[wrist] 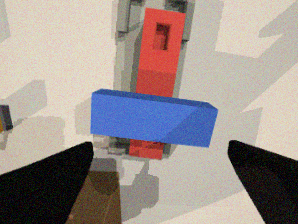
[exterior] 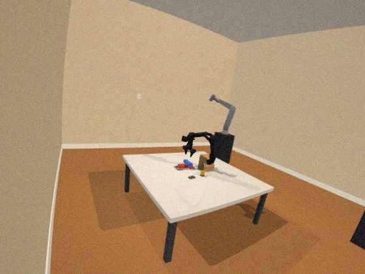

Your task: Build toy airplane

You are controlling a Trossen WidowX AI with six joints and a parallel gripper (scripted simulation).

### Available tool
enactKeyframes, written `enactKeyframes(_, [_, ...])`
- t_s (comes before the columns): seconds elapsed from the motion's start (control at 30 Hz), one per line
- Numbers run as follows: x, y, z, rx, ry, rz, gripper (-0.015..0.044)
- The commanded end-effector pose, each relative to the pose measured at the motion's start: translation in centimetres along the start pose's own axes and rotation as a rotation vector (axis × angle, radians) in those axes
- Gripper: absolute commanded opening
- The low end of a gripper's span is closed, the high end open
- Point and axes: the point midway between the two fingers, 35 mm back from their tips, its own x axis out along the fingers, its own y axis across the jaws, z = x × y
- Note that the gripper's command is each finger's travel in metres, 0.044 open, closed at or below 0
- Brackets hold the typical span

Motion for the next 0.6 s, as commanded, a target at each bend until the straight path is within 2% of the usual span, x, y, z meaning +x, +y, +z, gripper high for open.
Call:
enactKeyframes(0.0, [0.0,0.0,0.0,0.040,0.003,-0.002,0.0440])
enactKeyframes(0.13, [-0.5,2.2,0.7,0.043,0.003,-0.008,0.0440])
enactKeyframes(0.33, [-1.4,11.3,1.9,0.048,0.002,-0.018,0.0440])
enactKeyframes(0.57, [-0.7,21.2,-0.1,0.046,0.002,-0.005,0.0440])
